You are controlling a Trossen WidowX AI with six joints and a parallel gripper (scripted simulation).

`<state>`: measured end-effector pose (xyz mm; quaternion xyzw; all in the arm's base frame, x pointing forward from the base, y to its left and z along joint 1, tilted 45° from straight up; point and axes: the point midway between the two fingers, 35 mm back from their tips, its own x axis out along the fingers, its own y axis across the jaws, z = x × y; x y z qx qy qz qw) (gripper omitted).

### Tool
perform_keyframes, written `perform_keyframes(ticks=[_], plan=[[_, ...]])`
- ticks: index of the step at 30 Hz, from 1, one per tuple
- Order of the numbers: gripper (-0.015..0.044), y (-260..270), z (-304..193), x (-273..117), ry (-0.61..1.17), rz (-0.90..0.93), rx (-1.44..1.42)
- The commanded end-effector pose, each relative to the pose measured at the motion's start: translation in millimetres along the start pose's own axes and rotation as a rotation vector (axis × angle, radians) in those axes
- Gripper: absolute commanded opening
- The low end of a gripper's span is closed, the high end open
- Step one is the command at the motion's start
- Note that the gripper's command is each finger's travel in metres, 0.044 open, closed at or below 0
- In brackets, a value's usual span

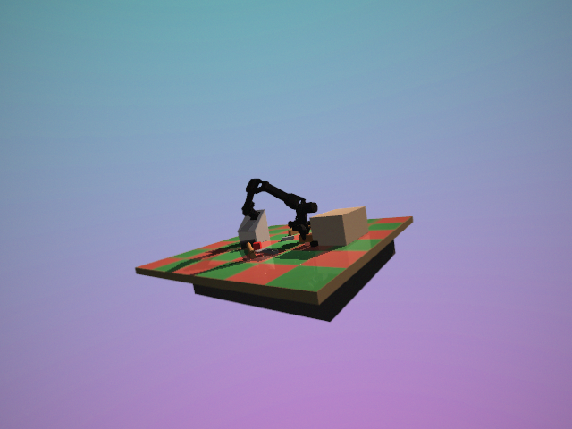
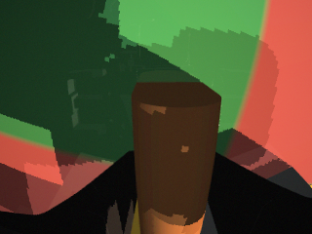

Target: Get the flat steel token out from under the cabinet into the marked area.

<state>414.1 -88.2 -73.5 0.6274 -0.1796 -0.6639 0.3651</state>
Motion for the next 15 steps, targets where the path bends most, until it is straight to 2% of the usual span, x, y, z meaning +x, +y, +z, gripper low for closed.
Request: perform_keyframes(ticks=[1, 15], plan=[[0.0000, -3, 5, 1, -0.002, -0.010, 0.001], [0.0000, -1, 17, 1, -0.002, -0.010, 0.000]])
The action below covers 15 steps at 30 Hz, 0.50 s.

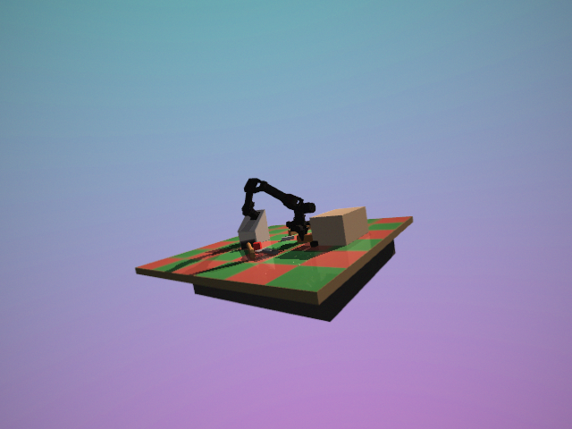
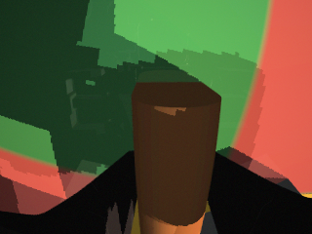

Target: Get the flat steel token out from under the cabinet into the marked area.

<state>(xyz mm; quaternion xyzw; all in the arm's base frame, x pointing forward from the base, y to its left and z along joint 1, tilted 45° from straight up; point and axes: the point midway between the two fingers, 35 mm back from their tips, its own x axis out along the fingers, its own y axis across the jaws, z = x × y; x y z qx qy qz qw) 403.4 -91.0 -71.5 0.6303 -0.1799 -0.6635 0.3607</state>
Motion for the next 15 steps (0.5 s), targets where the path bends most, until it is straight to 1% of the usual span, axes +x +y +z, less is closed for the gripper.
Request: perform_keyframes(ticks=[1, 15], plan=[[0.0000, -1, 7, 1, -0.005, -0.004, -0.008], [0.0000, 0, 20, 1, -0.006, -0.003, -0.009]])
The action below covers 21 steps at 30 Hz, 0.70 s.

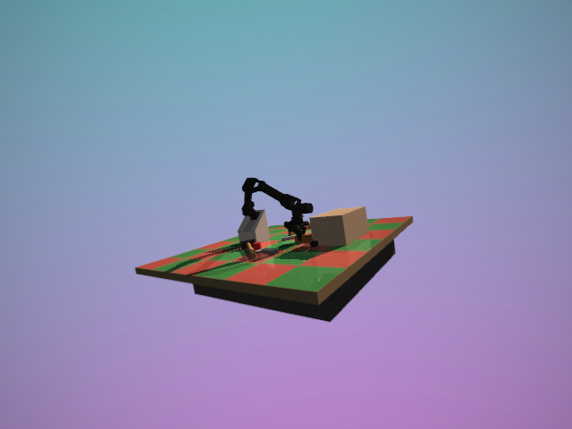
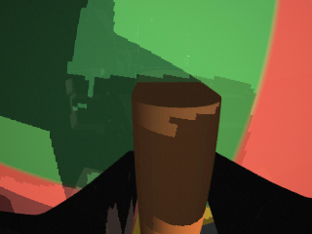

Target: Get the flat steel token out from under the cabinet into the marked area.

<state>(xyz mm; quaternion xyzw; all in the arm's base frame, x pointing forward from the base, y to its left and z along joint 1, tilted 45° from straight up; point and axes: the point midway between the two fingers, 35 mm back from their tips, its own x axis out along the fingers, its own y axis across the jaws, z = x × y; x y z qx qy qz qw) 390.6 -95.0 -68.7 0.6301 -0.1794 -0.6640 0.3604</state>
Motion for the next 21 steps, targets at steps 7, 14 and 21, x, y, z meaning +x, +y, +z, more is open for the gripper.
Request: perform_keyframes(ticks=[7, 14, 21], plan=[[0.0000, -1, 13, 1, -0.005, -0.002, -0.009], [0.0000, 0, 20, 1, -0.006, -0.002, -0.009], [0.0000, 1, 26, 1, -0.006, -0.002, -0.009]])
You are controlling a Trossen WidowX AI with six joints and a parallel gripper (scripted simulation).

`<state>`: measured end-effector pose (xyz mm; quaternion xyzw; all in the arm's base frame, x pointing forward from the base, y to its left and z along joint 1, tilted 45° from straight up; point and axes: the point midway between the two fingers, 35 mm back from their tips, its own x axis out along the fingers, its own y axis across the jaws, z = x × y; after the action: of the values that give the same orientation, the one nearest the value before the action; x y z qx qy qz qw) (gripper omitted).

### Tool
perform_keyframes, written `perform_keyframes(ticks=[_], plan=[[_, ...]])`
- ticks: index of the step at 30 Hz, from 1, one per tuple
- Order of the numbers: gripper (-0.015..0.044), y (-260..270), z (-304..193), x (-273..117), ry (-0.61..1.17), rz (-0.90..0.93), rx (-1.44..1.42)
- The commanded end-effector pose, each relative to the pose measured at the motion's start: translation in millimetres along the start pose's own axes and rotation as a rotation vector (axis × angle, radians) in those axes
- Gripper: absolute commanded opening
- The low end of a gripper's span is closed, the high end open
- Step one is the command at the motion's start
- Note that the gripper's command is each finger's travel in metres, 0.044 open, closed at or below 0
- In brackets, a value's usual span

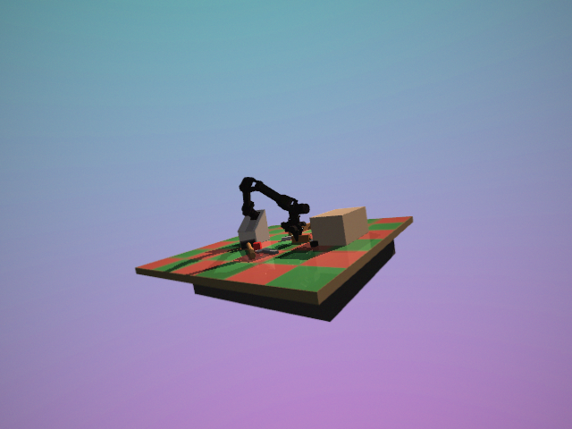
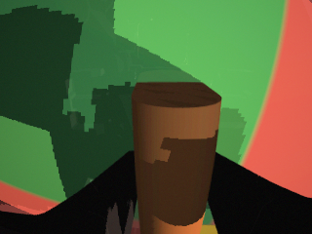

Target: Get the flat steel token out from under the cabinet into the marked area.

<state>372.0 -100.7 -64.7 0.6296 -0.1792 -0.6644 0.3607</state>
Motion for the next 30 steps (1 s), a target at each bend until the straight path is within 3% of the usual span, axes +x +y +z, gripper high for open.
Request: perform_keyframes(ticks=[1, 30], plan=[[0.0000, -1, 7, 1, -0.005, -0.002, -0.008], [0.0000, 2, 37, 1, -0.007, -0.002, -0.010]])
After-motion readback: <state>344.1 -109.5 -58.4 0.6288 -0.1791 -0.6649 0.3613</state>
